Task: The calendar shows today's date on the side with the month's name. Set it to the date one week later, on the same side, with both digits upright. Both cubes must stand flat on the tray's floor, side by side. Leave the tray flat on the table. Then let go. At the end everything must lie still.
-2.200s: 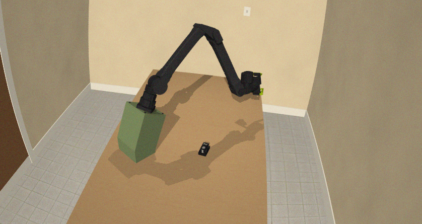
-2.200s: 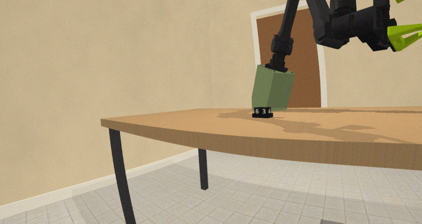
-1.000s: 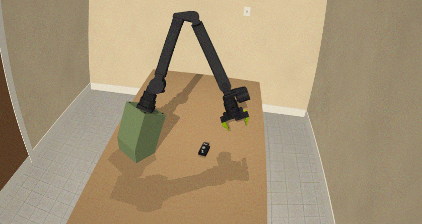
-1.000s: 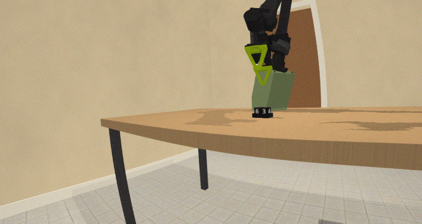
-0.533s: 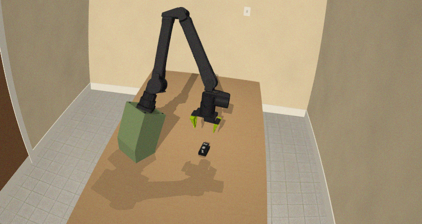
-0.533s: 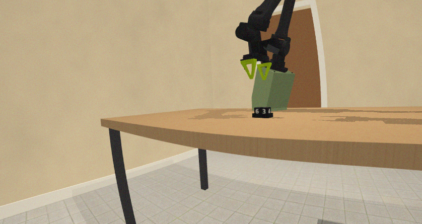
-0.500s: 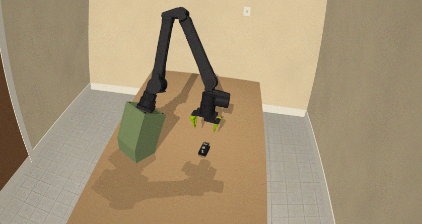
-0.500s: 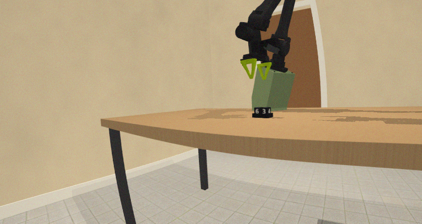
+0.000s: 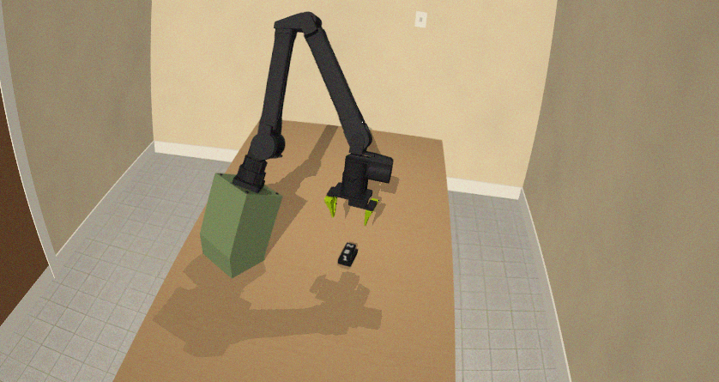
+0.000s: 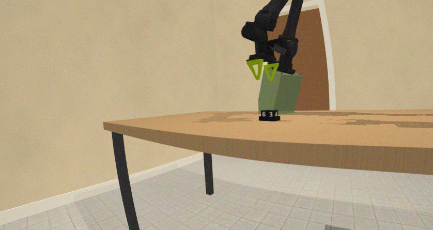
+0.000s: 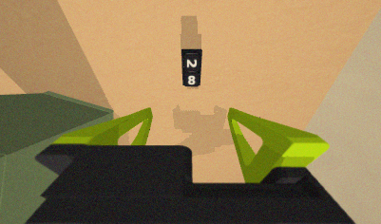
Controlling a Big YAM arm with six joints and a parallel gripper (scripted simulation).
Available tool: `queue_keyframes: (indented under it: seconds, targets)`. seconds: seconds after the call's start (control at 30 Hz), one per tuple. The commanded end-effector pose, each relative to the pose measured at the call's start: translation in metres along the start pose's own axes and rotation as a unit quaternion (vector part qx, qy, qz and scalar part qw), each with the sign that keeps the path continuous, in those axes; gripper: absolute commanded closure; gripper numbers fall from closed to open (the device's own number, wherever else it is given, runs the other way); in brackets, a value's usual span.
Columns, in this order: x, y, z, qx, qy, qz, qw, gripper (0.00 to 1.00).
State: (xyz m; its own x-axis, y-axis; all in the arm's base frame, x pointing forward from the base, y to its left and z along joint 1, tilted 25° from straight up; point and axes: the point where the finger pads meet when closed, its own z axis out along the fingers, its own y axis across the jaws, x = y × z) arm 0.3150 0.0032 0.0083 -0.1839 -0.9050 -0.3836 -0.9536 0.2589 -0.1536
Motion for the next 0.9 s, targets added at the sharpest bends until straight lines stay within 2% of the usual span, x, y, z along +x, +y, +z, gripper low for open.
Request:
queue_keyframes:
  seconds: [0.0, 0.13, 0.27, 0.47, 0.57, 0.67, 0.77, 0.87]
  targets:
    - [-0.002, -0.025, -0.016, 0.032, -0.001, 0.004, 0.999, 0.0]
    - [-0.002, -0.025, -0.013, 0.032, -0.002, 0.021, 0.999, 0.0]
    - [-0.001, -0.019, -0.003, 0.019, -0.002, 0.068, 0.998, 0.0]
    - [-0.004, -0.013, 0.005, 0.011, -0.003, 0.185, 0.983, 0.0]
    - [-0.004, -0.013, 0.005, 0.011, -0.003, 0.189, 0.982, 0.0]
    - [-0.002, -0.009, 0.009, 0.008, -0.003, 0.268, 0.963, 0.0]
    - [-0.002, -0.007, 0.012, 0.006, -0.002, 0.31, 0.951, 0.0]
    - [-0.001, -0.005, 0.014, 0.005, -0.002, 0.363, 0.932, 0.0]
